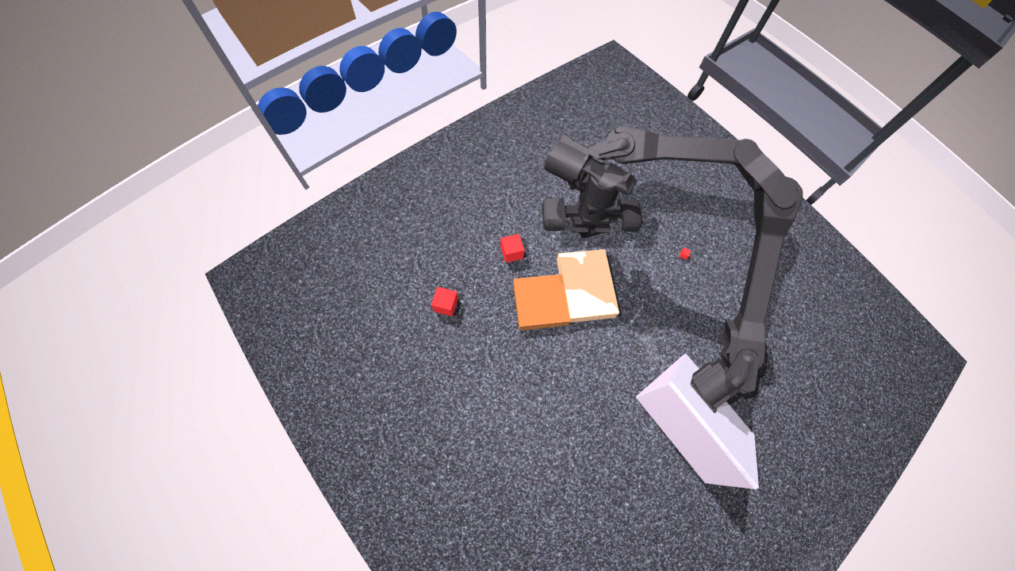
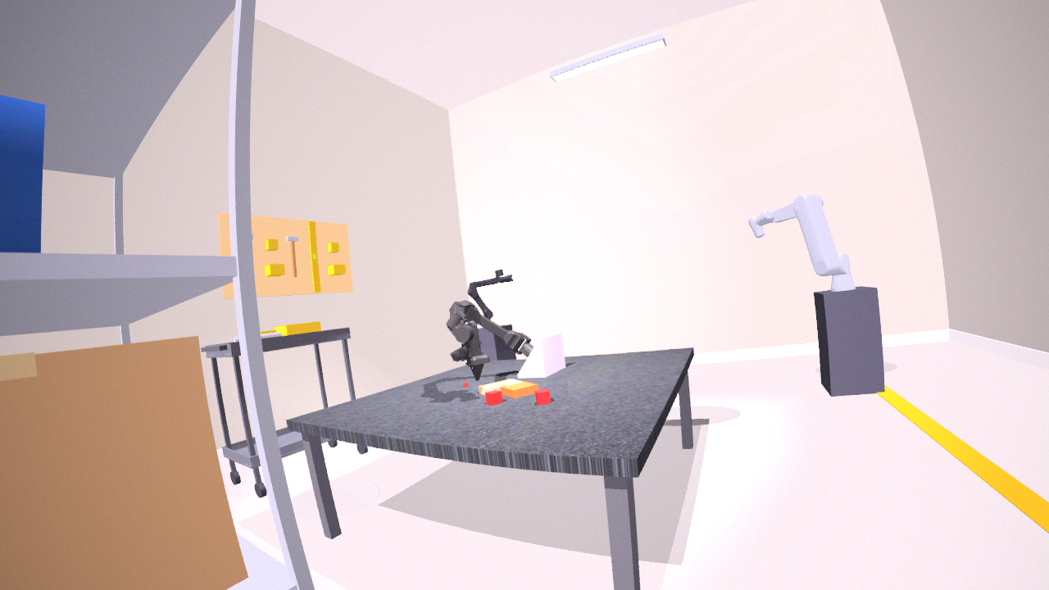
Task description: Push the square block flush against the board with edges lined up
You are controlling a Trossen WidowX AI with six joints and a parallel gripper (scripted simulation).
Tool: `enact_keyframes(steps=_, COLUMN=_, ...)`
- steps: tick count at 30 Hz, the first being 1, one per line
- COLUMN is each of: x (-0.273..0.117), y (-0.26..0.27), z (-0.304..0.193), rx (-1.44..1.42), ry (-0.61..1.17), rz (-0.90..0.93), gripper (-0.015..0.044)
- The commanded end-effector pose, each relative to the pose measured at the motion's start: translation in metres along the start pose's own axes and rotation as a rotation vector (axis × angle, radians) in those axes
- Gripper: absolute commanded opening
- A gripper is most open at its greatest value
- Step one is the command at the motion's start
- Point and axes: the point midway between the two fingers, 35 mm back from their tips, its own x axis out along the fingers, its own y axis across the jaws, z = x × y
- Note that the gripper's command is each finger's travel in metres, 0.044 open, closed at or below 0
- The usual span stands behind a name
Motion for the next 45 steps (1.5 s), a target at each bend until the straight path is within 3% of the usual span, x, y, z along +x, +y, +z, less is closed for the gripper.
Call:
enact_keyframes(steps=1, x=0.001, y=0.006, z=0.007, rx=0.108, ry=-0.003, rz=-0.001, gripper=0.0000)
enact_keyframes(steps=6, x=0.004, y=0.007, z=0.007, rx=0.114, ry=-0.003, rz=-0.001, gripper=0.0000)
enact_keyframes(steps=11, x=0.056, y=0.006, z=0.007, rx=0.114, ry=-0.005, rz=-0.003, gripper=0.0000)
enact_keyframes(steps=45, x=0.056, y=0.010, z=-0.015, rx=0.114, ry=-0.004, rz=-0.002, gripper=0.0000)
